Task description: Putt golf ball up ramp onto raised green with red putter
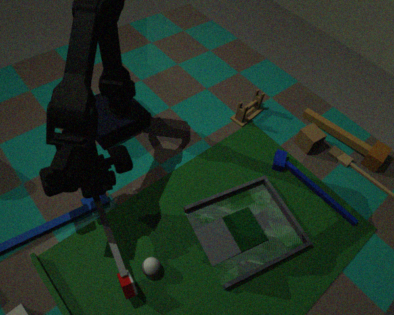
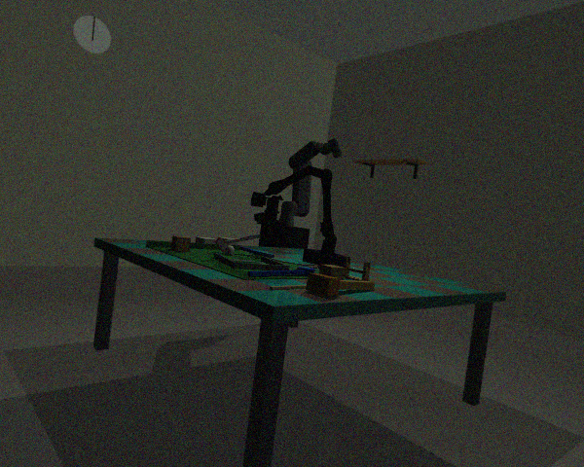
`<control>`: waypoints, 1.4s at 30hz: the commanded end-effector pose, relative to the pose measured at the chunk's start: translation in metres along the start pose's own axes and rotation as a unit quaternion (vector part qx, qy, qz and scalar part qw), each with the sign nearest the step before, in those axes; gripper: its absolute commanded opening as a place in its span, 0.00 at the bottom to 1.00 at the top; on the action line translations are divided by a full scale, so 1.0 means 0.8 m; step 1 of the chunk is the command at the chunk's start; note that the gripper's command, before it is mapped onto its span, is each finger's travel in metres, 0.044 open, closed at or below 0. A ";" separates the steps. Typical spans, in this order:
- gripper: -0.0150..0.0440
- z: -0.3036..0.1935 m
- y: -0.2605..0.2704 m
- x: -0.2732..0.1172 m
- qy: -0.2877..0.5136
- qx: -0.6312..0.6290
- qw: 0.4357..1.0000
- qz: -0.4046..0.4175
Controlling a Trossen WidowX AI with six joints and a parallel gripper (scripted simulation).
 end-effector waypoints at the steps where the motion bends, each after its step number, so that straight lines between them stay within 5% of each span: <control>1: 0.25 0.000 0.000 -0.001 -0.001 0.000 1.000 -0.001; 23: 0.25 -0.008 -0.030 0.003 0.002 0.008 1.000 0.000; 34: 0.25 0.028 0.123 0.002 -0.001 0.003 1.000 0.005; 42: 0.25 0.028 0.132 -0.008 -0.001 0.003 1.000 0.006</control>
Point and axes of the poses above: the point midway between the two fingers, 35 mm back from their tips, its own x axis out along the fingers, its own y axis across the jaws, z = x × y, the point moved 9 cm from there along -x, back along the fingers, and after that the axes turned 11 degrees about -x, right-handed, at the moved point
